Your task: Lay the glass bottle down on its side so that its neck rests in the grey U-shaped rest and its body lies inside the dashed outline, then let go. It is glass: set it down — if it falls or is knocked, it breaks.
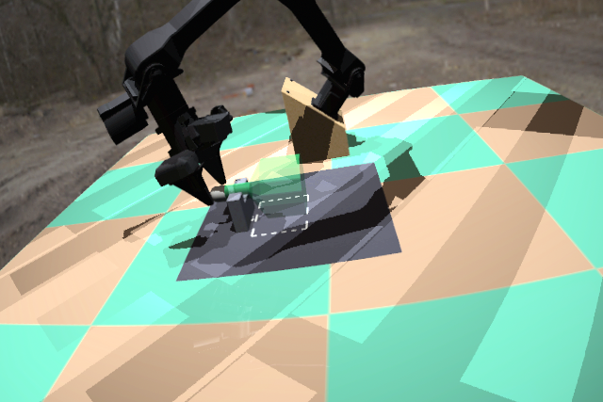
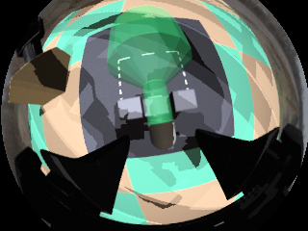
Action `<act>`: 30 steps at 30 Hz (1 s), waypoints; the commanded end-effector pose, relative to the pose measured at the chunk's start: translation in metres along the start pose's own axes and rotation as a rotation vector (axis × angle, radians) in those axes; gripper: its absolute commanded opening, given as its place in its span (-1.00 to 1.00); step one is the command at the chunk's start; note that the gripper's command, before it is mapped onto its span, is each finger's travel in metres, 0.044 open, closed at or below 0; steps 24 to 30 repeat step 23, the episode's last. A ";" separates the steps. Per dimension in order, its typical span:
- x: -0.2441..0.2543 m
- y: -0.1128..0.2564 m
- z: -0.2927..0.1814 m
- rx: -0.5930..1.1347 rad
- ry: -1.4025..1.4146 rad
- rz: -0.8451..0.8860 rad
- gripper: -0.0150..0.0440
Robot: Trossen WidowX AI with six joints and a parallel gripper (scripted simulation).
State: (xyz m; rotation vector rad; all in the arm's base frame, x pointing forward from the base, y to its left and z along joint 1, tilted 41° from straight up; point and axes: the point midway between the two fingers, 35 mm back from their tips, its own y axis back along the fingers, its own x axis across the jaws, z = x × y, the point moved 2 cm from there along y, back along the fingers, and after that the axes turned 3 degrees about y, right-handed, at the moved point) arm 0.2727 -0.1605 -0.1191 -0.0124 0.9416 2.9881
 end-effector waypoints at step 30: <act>-0.003 0.075 0.034 0.257 0.074 0.021 1.00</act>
